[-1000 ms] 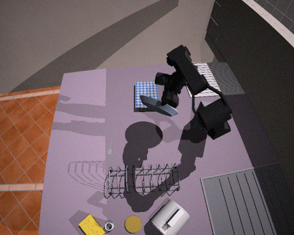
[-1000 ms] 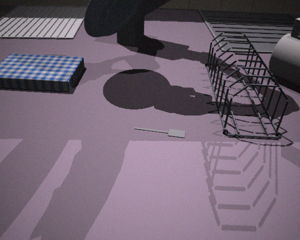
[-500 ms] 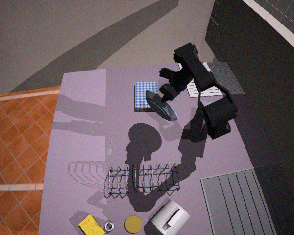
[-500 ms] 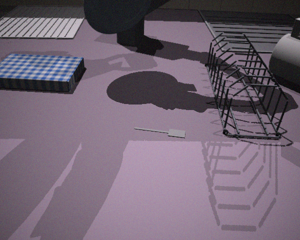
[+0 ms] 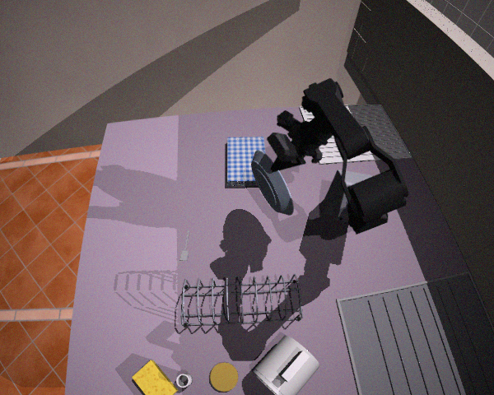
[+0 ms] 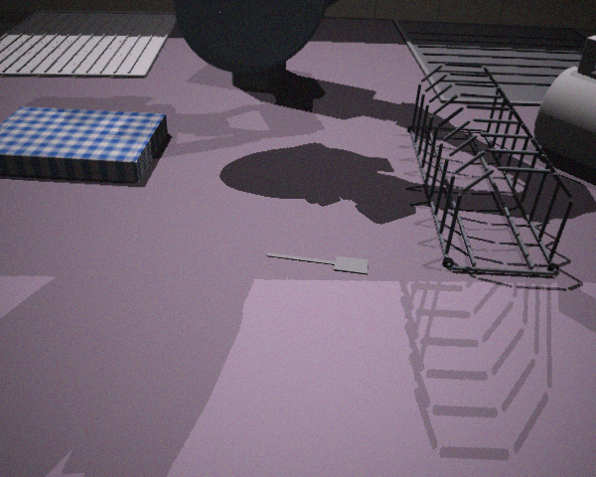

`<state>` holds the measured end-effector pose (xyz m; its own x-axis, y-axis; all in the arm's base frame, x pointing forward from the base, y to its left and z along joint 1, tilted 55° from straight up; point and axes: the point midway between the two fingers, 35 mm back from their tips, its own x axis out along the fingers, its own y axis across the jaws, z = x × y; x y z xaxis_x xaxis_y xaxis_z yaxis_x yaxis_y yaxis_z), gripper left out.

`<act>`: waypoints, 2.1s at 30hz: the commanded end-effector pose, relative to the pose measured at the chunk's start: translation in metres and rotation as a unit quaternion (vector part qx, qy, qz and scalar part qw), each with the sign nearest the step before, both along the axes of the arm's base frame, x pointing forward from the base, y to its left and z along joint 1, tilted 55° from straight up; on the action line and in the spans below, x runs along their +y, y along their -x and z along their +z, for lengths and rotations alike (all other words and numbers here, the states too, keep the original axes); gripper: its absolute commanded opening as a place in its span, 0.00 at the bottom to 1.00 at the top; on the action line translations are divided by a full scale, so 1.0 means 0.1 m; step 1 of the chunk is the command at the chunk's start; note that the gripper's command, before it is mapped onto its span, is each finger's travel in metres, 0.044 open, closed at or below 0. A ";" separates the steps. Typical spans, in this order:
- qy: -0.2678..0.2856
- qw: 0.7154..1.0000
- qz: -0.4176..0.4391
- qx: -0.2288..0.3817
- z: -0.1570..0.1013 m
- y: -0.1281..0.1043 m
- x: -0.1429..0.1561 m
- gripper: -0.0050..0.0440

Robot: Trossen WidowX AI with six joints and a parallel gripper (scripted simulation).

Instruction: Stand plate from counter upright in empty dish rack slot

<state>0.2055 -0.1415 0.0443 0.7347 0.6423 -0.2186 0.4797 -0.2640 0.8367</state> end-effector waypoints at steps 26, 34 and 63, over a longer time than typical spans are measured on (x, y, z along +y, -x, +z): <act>-0.126 0.974 -0.143 0.124 0.02 0.02 0.06 0.10; -0.140 0.969 -0.151 0.134 0.02 0.02 0.06 0.10; -0.139 0.970 -0.145 0.140 -0.01 0.02 0.08 0.10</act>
<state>0.2024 -0.1326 0.0425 0.8256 0.4835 -0.2908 0.5567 -0.6145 0.5590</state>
